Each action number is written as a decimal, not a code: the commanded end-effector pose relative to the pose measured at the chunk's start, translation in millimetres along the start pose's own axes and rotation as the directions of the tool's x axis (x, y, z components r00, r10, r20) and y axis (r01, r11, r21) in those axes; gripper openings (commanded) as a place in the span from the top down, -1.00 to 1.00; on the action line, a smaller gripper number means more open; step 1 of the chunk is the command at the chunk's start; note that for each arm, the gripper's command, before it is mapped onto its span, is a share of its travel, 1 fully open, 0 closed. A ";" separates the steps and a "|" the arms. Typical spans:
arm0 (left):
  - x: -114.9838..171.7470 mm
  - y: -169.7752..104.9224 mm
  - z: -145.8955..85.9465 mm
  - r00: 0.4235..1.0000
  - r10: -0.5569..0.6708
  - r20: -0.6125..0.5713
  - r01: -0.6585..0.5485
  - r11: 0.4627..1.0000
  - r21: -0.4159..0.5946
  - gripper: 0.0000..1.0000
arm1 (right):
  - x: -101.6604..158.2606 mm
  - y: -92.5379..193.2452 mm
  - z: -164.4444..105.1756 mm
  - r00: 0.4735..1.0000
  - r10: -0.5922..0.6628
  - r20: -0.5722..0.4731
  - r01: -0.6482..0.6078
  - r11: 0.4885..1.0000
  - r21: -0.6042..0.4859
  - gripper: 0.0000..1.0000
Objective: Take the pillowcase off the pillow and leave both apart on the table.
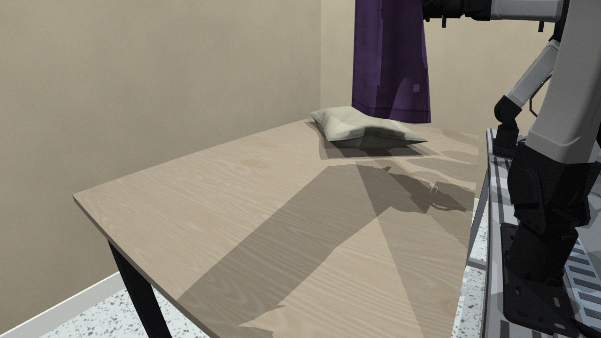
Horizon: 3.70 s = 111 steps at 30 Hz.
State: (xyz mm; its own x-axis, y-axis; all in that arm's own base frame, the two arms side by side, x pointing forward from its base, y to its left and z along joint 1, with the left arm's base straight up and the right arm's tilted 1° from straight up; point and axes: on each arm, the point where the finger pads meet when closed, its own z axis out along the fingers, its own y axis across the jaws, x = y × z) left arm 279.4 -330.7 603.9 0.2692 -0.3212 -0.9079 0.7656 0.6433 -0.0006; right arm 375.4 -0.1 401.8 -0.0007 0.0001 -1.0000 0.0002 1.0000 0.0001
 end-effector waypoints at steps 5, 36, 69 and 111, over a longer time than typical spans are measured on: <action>-27.2 -1.1 -4.5 0.998 -0.001 0.063 0.001 1.000 0.001 1.00 | 6.4 5.1 2.3 1.000 -0.011 -0.025 0.010 1.000 -0.021 0.94; -29.9 33.2 -19.6 0.994 -0.079 0.075 0.067 0.987 0.149 1.00 | 3.1 5.8 1.9 1.000 -0.010 -0.018 0.010 1.000 -0.023 0.94; -42.4 107.8 -54.7 0.994 -0.103 0.033 0.092 0.966 0.243 1.00 | 3.1 5.8 1.9 1.000 -0.010 -0.018 0.010 1.000 -0.023 0.94; -56.6 205.1 -112.0 0.986 -0.164 -0.029 0.160 0.887 0.433 1.00 | 3.1 5.8 1.9 1.000 -0.010 -0.018 0.010 1.000 -0.023 0.94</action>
State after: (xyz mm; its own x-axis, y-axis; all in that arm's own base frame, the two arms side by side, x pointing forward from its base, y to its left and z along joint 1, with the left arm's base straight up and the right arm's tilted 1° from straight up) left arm 360.0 -105.1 609.3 0.1167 -0.4124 -0.9035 0.9672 0.2537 0.0091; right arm 375.4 -0.1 401.8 -0.0008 0.0001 -1.0000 0.0002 1.0000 0.0001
